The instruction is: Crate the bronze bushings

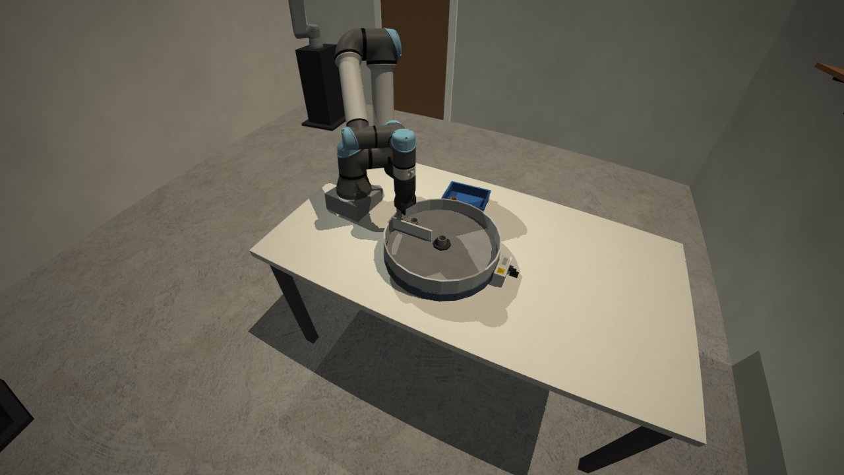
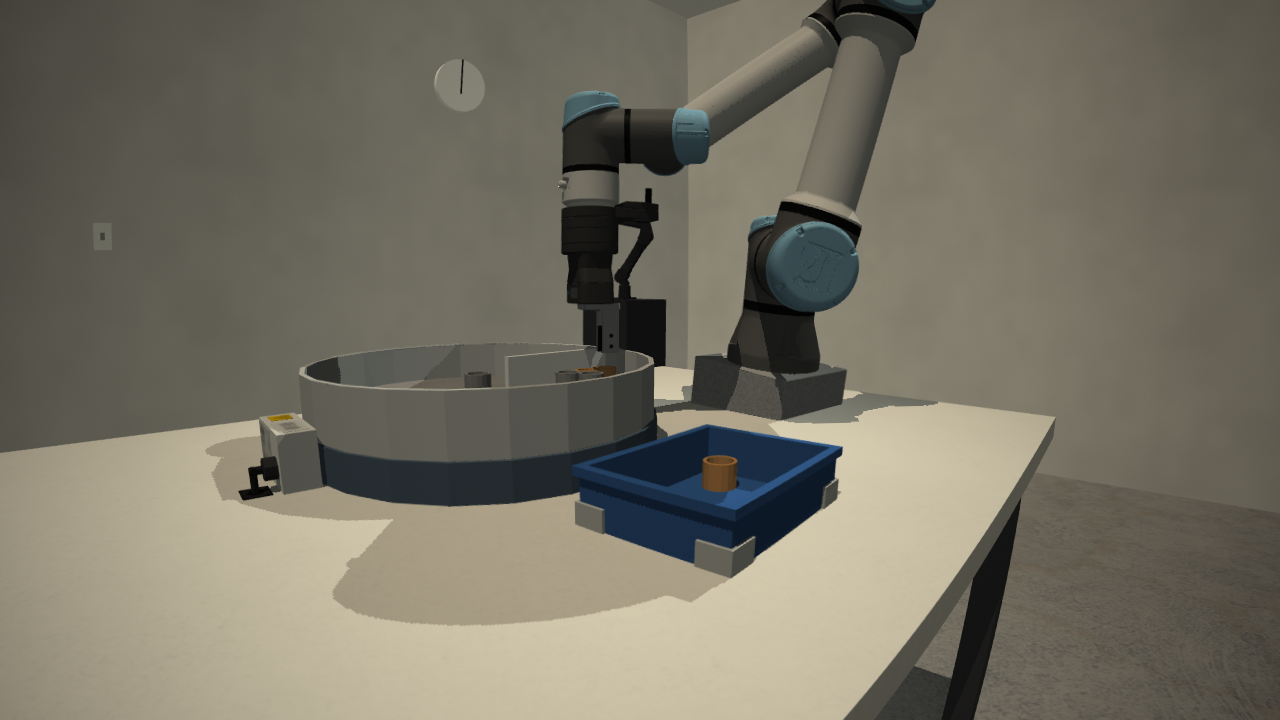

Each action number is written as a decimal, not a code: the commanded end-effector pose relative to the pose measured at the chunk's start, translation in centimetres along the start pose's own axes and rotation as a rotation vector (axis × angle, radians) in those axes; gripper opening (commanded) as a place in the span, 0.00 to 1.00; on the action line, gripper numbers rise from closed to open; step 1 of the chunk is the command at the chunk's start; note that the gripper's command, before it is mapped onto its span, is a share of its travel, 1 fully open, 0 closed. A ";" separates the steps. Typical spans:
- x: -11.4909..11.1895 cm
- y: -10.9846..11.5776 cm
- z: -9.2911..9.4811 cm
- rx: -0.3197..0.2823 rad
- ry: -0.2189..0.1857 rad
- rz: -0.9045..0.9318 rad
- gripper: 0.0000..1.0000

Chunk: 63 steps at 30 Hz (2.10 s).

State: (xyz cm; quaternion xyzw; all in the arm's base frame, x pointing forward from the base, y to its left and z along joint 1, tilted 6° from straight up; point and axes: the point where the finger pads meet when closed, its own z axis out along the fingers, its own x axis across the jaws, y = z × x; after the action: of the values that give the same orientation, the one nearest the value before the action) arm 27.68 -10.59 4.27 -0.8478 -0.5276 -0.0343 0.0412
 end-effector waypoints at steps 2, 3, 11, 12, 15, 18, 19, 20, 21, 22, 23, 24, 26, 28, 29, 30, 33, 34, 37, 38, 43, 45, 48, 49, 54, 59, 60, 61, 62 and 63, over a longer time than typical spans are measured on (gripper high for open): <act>0.0 0.1 0.0 -0.001 -0.001 0.000 0.40; 0.0 0.1 0.0 -0.001 -0.001 0.000 0.40; 0.0 0.1 0.4 -0.001 -0.001 0.000 0.40; 0.0 0.1 0.5 -0.001 -0.001 0.000 0.40; 0.0 0.1 0.5 -0.001 -0.001 0.000 0.40; 0.0 0.1 0.5 -0.001 -0.001 0.000 0.40; 0.0 0.1 0.5 -0.001 -0.001 0.000 0.40; 0.0 0.1 0.5 -0.001 -0.001 0.000 0.40; 0.0 0.1 0.5 -0.001 -0.001 0.000 0.40; 0.0 0.1 0.5 -0.001 -0.001 0.000 0.40; 0.0 0.1 0.5 -0.001 -0.001 0.000 0.40; 0.0 0.1 0.5 -0.001 -0.001 0.000 0.40; 0.0 0.1 0.7 -0.001 -0.001 0.000 0.40; 0.0 0.1 0.9 -0.001 -0.001 0.000 0.40; 0.0 0.1 1.1 -0.001 -0.001 0.000 0.40; 0.0 0.1 1.1 -0.001 -0.001 0.000 0.40; 0.0 0.1 1.1 -0.001 -0.001 0.000 0.40; 0.0 0.1 1.1 -0.001 -0.001 0.000 0.40; 0.0 0.1 1.1 -0.001 -0.001 0.000 0.40; 0.0 0.1 1.1 -0.001 -0.001 0.000 0.40; 0.0 0.1 1.3 -0.001 -0.001 0.000 0.40; 0.0 0.1 1.5 -0.001 -0.001 0.000 0.40; 0.0 0.1 1.6 -0.001 -0.001 0.000 0.40; 0.0 0.1 1.6 -0.001 -0.001 0.000 0.40; 0.0 0.1 1.6 -0.001 -0.001 0.000 0.40; 0.0 0.1 1.7 -0.001 -0.001 0.000 0.40; 0.0 0.1 1.8 -0.001 -0.001 0.000 0.40; 0.0 0.1 1.9 -0.001 -0.001 0.000 0.40; 0.0 0.1 1.9 -0.001 -0.001 0.000 0.40; 0.0 0.1 2.0 -0.001 -0.001 0.000 0.40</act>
State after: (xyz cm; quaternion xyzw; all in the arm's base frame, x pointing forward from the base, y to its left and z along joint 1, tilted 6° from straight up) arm 27.73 -10.43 2.51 -0.8478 -0.5276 -0.0343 0.0408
